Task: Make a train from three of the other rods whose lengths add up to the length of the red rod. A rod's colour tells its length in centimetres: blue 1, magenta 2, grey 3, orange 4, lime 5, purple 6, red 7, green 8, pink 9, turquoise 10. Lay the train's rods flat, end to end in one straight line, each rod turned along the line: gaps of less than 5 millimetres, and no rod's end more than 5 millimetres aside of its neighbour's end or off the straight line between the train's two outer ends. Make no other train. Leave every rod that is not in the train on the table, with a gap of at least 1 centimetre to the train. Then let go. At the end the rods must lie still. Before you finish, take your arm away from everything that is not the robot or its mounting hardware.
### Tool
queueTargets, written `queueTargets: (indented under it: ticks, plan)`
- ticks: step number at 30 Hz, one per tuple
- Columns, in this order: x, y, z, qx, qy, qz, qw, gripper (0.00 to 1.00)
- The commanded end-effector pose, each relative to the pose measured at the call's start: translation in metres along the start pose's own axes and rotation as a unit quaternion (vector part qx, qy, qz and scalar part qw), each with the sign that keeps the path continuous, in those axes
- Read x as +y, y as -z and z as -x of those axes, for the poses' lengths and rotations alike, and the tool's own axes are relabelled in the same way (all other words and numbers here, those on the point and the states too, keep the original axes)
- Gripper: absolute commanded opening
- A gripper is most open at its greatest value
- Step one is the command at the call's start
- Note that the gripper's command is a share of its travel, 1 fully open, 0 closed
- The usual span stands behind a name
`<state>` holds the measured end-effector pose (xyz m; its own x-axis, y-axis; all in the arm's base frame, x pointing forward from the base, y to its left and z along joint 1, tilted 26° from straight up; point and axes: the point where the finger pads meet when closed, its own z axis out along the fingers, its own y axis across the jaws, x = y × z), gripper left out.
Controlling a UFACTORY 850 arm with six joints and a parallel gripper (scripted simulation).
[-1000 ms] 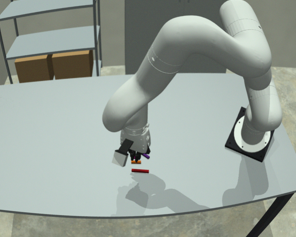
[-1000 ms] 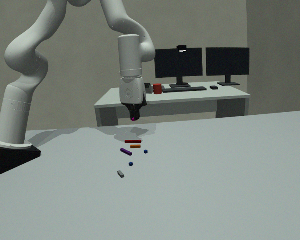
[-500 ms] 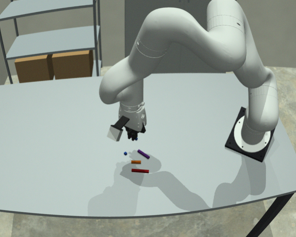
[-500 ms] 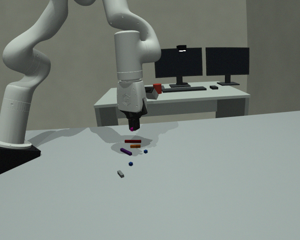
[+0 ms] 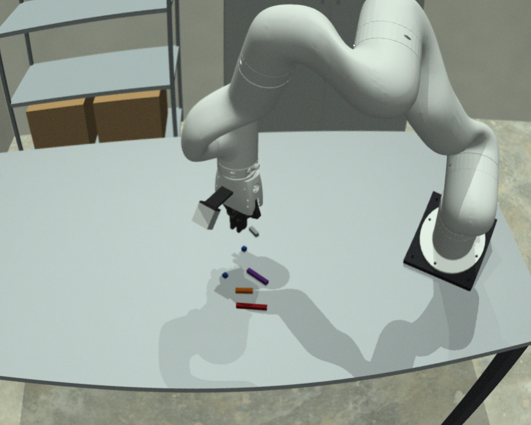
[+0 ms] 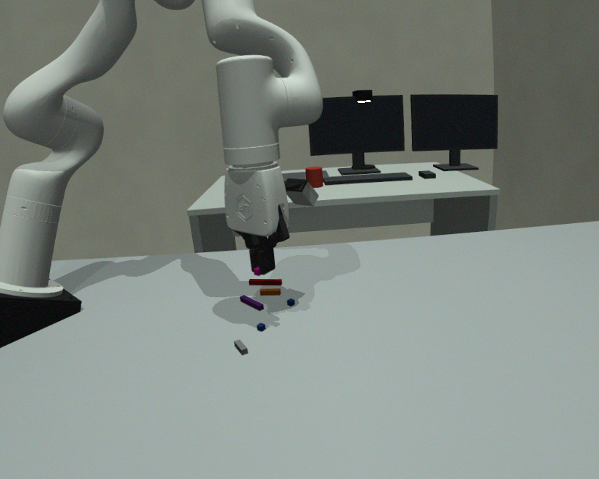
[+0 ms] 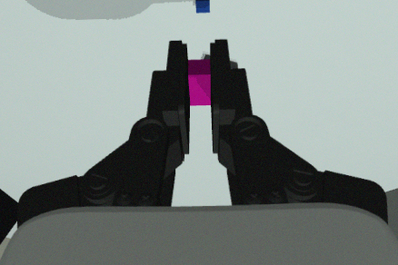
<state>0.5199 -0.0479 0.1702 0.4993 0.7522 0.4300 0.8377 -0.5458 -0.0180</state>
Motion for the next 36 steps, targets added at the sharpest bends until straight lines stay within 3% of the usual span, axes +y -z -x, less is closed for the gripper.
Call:
queueTargets:
  ticks: [1, 10, 21, 36]
  plan:
    - [0.001, 0.001, 0.000, 0.000, 0.000, 0.001, 1.000, 0.04]
    - [0.001, -0.007, 0.000, 0.000, 0.000, 0.001, 1.000, 0.04]
    - [0.002, -0.050, -0.001, 0.000, 0.000, 0.001, 1.000, 0.04]
    - [0.003, -0.086, -0.001, 0.000, 0.000, 0.001, 1.000, 0.04]
